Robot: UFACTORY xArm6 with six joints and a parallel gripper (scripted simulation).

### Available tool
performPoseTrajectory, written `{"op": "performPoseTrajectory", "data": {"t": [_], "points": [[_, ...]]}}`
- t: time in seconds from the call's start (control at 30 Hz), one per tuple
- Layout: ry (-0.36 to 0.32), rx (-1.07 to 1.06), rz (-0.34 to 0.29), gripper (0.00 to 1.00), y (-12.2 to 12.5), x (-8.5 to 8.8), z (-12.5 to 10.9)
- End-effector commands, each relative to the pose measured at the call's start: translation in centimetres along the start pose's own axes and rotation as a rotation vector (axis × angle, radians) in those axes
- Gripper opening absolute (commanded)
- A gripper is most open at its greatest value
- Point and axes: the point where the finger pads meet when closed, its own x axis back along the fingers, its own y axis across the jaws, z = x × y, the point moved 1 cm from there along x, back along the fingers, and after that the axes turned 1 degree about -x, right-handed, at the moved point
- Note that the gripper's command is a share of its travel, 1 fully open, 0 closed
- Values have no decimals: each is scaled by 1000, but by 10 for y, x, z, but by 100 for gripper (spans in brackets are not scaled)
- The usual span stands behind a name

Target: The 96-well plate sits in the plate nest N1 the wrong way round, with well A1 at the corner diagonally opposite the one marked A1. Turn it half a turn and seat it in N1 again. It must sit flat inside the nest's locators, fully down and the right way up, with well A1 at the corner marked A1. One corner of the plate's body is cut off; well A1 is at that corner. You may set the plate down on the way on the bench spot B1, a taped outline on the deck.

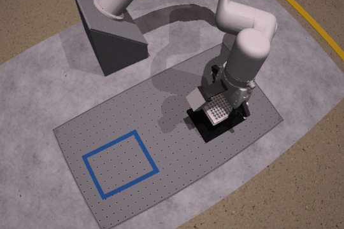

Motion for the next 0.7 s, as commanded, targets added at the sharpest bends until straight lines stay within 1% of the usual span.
{"op": "performPoseTrajectory", "data": {"t": [0.0,0.23,0.3,0.67], "points": [[0,10,3,0,-1,1,6],[1,10,3,0,-1,0,30],[1,10,3,0,-1,0,30],[1,10,3,0,-1,-1,66]]}}
